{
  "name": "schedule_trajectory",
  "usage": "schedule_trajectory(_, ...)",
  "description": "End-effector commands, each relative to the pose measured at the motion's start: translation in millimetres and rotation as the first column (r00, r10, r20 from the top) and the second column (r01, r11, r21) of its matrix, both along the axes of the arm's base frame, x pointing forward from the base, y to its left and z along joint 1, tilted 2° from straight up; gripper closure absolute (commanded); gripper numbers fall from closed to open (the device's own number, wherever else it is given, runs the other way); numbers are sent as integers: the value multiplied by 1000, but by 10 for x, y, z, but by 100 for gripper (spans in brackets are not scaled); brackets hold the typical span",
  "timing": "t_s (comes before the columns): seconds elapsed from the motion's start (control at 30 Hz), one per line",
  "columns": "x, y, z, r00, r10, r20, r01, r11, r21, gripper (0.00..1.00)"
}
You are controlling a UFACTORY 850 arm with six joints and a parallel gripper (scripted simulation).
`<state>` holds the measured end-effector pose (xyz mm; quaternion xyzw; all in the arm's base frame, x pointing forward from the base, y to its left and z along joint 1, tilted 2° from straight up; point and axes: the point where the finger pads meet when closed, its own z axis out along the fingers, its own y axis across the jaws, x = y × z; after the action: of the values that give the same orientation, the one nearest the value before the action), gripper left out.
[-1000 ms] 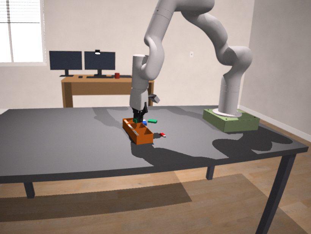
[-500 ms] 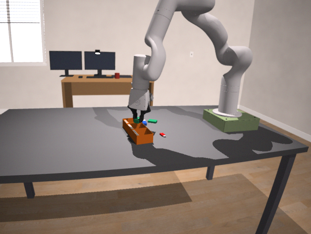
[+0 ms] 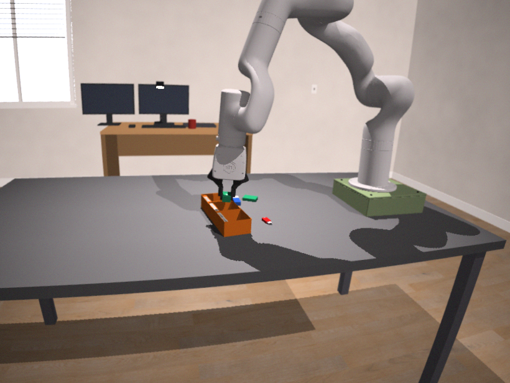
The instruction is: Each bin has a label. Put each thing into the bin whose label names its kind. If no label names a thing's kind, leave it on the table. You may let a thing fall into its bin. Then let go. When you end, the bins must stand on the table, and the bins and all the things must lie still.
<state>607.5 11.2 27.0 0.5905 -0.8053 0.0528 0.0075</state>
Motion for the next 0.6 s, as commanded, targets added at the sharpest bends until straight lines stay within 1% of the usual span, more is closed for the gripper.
schedule_trajectory(0.0, 9, 2, 10, 988, 153, -22, -152, 988, 24, 100)
schedule_trajectory(0.23, 8, 3, 9, 945, 324, -44, -322, 945, 54, 100)
schedule_trajectory(0.57, 9, 0, 10, 942, 331, -45, -329, 943, 57, 100)
